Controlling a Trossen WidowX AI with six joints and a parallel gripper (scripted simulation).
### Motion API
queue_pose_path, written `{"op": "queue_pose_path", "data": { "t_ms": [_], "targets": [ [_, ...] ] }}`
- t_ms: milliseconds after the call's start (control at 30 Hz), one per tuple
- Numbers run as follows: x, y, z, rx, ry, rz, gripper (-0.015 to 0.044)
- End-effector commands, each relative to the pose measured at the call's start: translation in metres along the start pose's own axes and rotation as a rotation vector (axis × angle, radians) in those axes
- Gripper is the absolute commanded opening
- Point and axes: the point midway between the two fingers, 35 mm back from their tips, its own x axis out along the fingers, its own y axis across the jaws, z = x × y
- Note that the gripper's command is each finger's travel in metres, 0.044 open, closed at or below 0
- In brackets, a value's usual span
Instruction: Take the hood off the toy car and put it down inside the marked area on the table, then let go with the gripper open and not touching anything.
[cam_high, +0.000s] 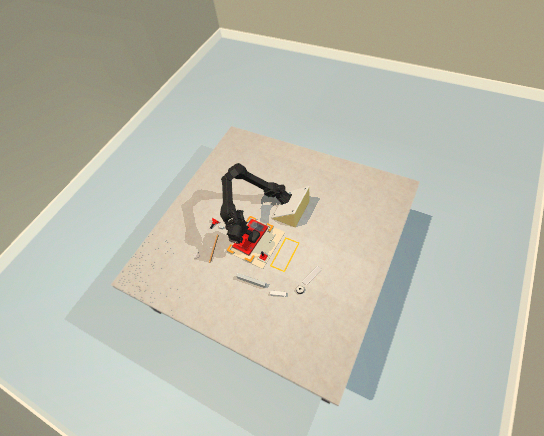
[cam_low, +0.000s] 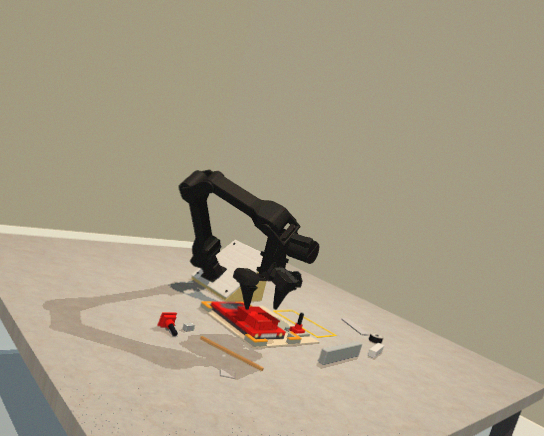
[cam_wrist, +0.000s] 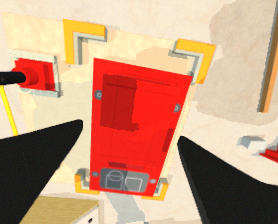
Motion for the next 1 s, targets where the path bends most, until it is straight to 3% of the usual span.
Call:
{"op": "queue_pose_path", "data": {
  "t_ms": [0, 967],
  "targets": [
    [0.004, -0.001, -0.002, -0.008, 0.004, -0.007, 0.0440],
    [0.019, -0.002, -0.003, -0.008, 0.004, -0.008, 0.0440]
  ]
}}
